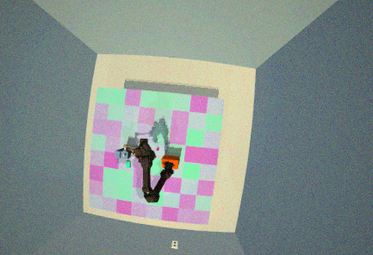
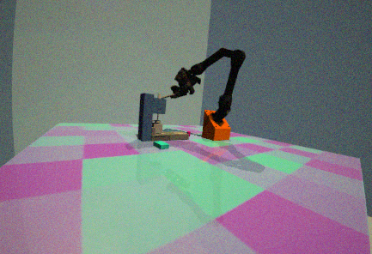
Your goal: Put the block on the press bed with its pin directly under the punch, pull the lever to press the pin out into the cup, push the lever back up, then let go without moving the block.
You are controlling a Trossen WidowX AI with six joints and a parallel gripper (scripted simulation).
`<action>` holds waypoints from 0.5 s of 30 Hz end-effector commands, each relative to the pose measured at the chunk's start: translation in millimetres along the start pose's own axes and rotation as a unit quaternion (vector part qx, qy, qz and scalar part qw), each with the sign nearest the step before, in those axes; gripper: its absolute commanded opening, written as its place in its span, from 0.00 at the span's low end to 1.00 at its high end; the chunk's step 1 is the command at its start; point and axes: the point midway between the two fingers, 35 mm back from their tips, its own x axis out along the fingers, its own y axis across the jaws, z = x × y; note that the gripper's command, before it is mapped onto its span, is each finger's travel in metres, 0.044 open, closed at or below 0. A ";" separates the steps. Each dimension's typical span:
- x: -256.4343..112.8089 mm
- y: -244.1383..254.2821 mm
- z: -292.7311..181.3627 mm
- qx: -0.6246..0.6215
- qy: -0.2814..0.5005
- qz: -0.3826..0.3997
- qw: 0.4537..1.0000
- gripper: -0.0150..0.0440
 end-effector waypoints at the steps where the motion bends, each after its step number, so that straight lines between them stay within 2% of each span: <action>1: 5.2 -0.2 -10.8 0.006 0.014 -0.002 1.000 0.25; 15: 8.8 0.0 -17.2 0.006 0.014 -0.002 1.000 0.25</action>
